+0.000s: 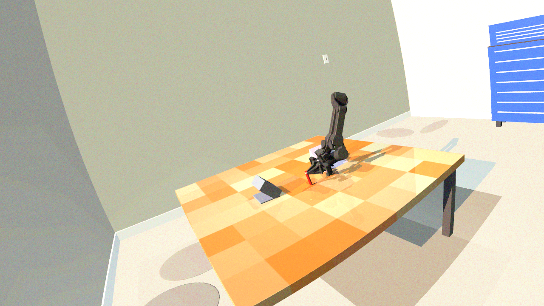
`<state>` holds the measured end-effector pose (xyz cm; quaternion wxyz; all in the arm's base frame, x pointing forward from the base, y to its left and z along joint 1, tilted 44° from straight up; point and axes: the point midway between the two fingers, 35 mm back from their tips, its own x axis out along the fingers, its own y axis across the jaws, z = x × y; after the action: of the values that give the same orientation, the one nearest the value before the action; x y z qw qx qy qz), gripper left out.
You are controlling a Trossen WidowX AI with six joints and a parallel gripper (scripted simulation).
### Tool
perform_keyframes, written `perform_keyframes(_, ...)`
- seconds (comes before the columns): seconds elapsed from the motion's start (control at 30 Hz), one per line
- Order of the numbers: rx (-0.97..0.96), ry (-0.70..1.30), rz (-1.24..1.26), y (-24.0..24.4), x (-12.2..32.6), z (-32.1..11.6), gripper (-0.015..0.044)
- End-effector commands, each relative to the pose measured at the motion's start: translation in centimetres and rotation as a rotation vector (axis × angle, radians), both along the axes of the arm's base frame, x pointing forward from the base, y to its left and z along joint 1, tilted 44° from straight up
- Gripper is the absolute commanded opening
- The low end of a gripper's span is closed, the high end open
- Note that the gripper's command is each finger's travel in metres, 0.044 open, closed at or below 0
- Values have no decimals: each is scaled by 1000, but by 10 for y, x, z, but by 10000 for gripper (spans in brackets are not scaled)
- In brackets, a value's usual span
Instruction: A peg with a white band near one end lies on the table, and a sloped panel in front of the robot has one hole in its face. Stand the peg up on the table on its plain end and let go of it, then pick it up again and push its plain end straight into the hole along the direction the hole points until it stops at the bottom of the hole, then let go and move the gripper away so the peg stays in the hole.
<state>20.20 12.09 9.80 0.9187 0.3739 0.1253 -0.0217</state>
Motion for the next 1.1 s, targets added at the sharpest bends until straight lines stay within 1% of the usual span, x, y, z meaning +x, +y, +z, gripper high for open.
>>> perform_keyframes(0.0,4,0,-1,-1,-1,1,49)
perform_keyframes(1.07,6,-11,-9,5,-6,-3,49)
